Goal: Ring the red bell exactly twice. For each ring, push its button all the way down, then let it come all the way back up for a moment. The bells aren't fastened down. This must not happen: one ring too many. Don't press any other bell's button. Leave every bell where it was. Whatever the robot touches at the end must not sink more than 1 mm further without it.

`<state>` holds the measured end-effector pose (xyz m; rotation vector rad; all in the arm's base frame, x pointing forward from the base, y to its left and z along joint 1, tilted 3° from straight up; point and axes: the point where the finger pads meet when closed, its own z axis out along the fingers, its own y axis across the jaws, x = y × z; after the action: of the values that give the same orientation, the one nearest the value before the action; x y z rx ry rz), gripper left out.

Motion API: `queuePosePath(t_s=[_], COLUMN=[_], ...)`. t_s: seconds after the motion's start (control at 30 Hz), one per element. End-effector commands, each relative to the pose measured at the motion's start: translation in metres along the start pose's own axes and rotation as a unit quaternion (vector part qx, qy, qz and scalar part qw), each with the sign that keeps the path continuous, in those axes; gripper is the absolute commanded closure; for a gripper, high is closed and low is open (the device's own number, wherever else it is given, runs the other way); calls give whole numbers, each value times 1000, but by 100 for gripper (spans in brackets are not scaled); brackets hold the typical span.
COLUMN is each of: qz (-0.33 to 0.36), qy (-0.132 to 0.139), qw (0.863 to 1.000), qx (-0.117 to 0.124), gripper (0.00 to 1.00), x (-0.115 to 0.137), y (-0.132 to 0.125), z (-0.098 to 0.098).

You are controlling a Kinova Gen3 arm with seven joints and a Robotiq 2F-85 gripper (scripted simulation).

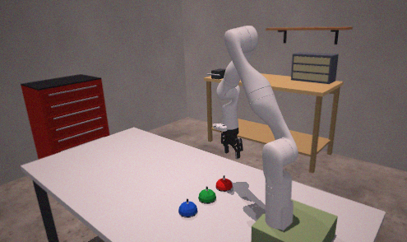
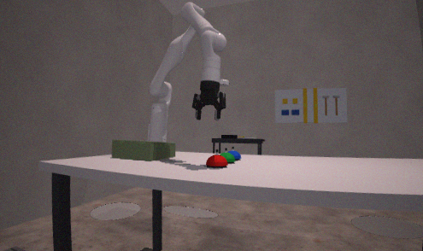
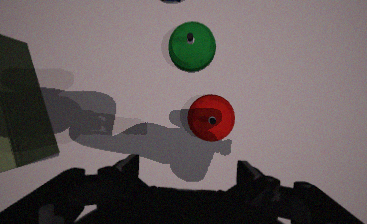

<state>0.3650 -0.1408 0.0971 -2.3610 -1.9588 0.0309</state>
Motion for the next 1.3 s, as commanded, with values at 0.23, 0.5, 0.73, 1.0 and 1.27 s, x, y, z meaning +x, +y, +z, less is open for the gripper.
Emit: queuePosePath(t_s=[0.23, 0.5, 0.73, 1.0, 1.27], qz=[-130, -155, -156, -156, -156], qy=[6, 7, 7, 7, 7], qw=[991, 987, 987, 987, 987], qx=[-26, -32, -32, -32, -32], gripper=[0, 0, 100, 100, 100], x=[26, 31, 31, 31, 31], y=[24, 29, 29, 29, 29], z=[25, 28, 28, 28, 28])
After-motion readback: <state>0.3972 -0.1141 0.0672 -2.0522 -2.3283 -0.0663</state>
